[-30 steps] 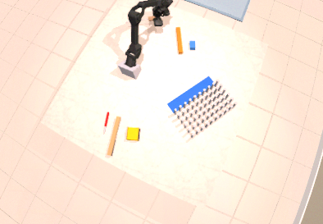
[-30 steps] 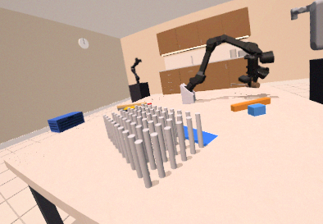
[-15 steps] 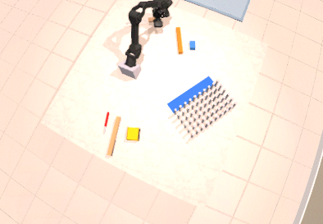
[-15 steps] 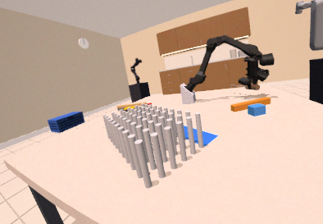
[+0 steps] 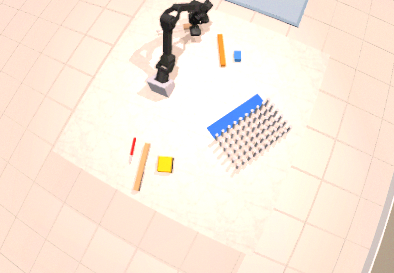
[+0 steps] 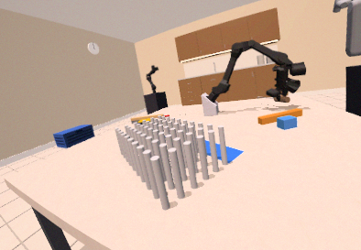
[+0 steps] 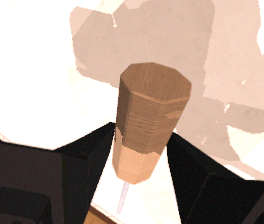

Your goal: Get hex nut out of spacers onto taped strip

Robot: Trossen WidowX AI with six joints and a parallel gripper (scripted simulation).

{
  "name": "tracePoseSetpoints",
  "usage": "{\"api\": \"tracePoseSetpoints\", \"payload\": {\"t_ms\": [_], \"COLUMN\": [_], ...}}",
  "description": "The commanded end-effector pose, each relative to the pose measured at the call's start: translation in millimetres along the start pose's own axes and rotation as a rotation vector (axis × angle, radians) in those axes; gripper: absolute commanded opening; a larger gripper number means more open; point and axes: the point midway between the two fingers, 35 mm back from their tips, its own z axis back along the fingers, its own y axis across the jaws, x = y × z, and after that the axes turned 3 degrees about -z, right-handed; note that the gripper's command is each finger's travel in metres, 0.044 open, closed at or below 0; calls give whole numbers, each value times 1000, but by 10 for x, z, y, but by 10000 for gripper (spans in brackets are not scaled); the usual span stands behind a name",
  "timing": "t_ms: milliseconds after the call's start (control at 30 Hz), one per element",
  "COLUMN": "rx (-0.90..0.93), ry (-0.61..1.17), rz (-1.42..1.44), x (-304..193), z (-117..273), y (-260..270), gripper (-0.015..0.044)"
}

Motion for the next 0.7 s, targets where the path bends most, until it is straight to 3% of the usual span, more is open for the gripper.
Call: {"api": "tracePoseSetpoints", "payload": {"t_ms": [0,667], "rx": [1,2], "ry": [0,0], "rz": [-4,-5], "x": [6,27], "z": [-38,-197], "y": [-13,-75], "gripper": [0,0]}}
